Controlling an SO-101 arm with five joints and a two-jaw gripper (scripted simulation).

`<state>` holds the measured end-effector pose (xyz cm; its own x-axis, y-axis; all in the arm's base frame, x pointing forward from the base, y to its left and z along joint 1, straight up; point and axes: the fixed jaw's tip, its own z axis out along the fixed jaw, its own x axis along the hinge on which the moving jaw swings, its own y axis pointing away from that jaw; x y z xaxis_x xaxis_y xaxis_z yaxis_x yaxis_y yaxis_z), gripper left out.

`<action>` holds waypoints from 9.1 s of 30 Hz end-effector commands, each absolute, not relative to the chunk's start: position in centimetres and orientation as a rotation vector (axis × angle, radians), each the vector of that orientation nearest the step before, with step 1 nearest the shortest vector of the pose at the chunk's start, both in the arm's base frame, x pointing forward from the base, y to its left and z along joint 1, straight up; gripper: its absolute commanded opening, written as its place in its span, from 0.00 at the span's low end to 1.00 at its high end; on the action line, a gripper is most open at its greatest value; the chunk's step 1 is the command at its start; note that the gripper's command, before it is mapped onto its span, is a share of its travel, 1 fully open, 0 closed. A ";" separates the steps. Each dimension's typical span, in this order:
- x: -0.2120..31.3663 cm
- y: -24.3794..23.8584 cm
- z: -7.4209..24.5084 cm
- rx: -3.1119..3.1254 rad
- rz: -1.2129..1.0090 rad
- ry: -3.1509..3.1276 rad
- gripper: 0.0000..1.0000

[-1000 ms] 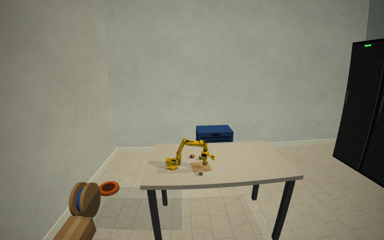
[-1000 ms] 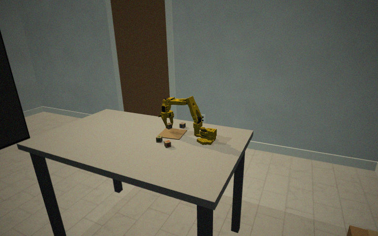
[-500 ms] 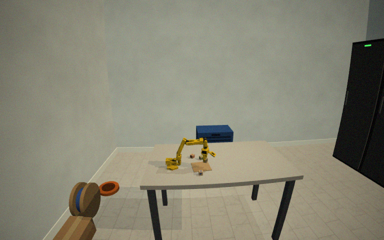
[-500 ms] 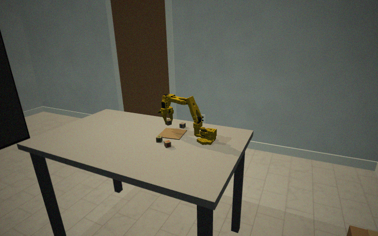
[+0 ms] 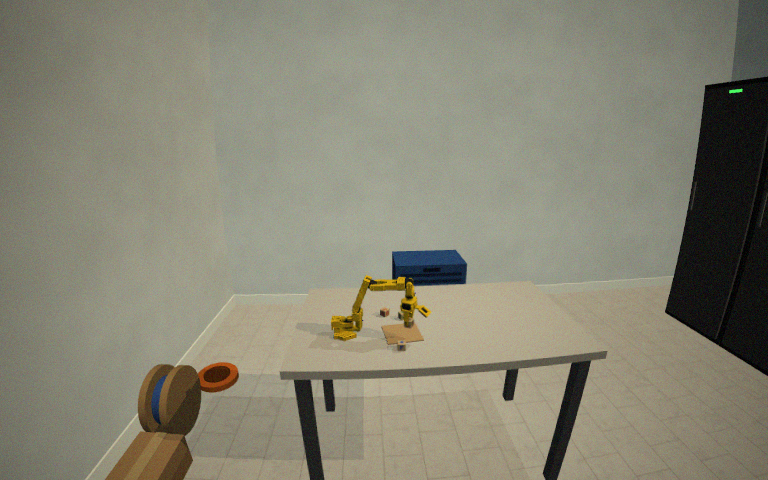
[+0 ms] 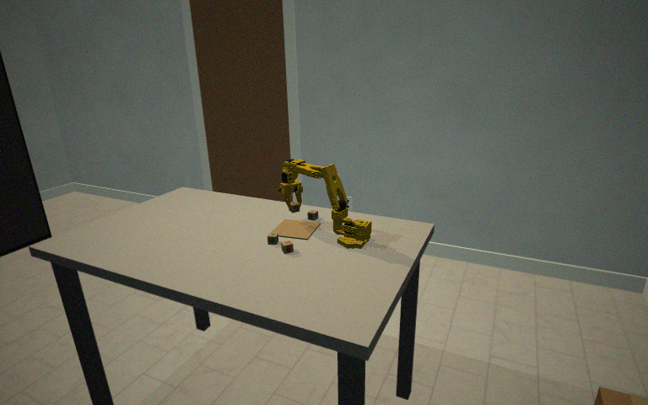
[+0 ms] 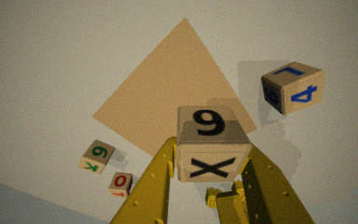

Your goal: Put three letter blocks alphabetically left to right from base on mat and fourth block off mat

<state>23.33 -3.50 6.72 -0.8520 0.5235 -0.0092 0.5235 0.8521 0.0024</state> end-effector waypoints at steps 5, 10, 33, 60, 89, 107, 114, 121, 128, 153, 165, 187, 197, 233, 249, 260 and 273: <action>22.7 -7.2 9.3 1.044 0.005 2.801 0.00; 20.4 -10.4 8.9 1.279 -0.014 2.710 0.00; 13.3 -15.5 7.8 1.801 -0.049 2.422 0.00; 13.1 -15.7 7.5 1.819 -0.049 2.413 0.00; 13.2 -15.7 6.9 1.819 -0.049 2.413 0.00; 13.2 -15.8 6.3 1.819 -0.049 2.413 0.00; 13.3 -15.8 5.9 1.819 -0.049 2.413 0.00; 13.3 -15.8 5.7 1.819 -0.049 2.413 0.00; 13.3 -15.9 5.5 1.819 -0.049 2.413 0.00; 13.4 -15.9 4.5 1.819 -0.049 2.413 0.00; 13.4 -16.0 4.1 1.819 -0.049 2.413 0.00; 13.4 -16.0 3.3 1.819 -0.049 2.413 0.00; 13.4 -16.0 3.3 1.819 -0.049 2.413 0.10; 13.4 -16.0 3.3 1.819 -0.049 2.413 0.35; 13.5 -16.1 4.3 1.819 -0.049 2.413 0.36; 13.3 -15.9 7.4 1.819 -0.049 2.413 0.36; 13.0 -15.5 9.4 1.819 -0.049 2.413 0.36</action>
